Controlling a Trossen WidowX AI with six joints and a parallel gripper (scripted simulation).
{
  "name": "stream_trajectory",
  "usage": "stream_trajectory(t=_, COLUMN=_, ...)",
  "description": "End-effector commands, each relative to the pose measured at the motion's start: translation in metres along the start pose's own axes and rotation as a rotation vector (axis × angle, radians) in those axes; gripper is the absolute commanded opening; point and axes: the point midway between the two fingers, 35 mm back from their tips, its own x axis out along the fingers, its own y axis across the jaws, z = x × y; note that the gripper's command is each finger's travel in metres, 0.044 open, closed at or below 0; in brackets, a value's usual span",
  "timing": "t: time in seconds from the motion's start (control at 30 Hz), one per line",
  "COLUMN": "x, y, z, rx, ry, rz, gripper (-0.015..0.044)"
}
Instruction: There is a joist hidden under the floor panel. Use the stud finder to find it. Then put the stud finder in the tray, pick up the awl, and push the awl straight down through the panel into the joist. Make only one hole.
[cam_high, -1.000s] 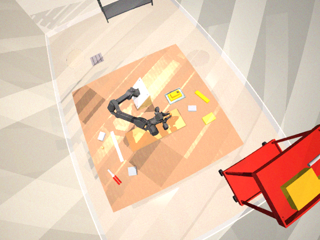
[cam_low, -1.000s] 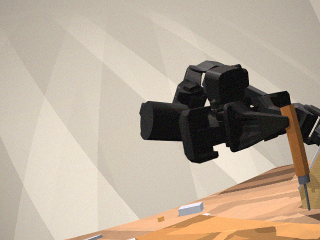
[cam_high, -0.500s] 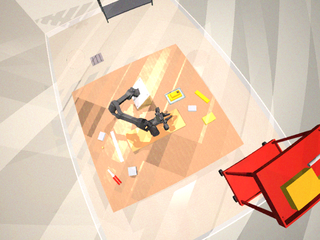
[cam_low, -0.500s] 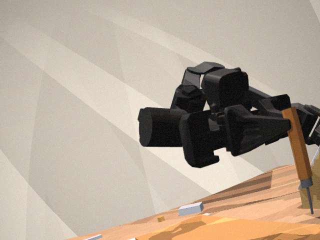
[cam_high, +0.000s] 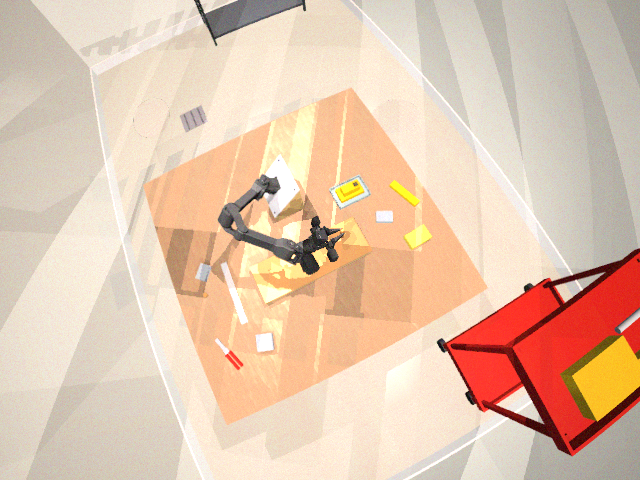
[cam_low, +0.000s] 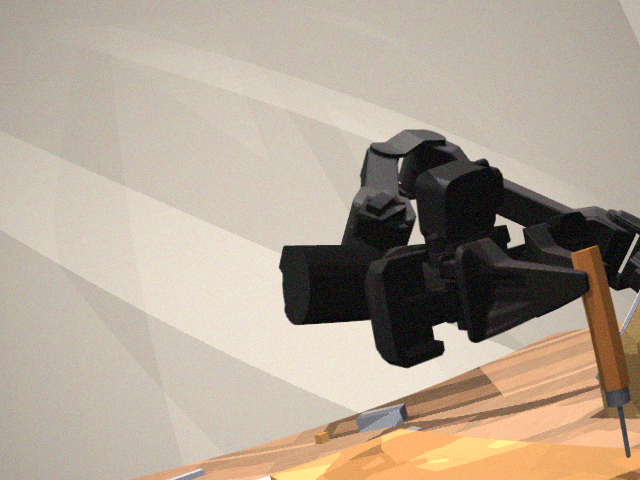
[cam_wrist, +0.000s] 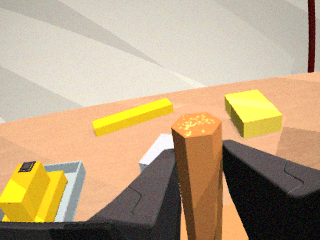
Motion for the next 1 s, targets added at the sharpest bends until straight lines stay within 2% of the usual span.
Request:
stream_trajectory(t=0.0, x=0.001, y=0.000, z=-0.002, rx=-0.008, ry=-0.011, rz=0.001, gripper=0.0000)
stream_trajectory(t=0.97, x=0.008, y=0.000, z=-0.043, rx=-0.008, ry=-0.009, rz=0.001, gripper=0.0000)
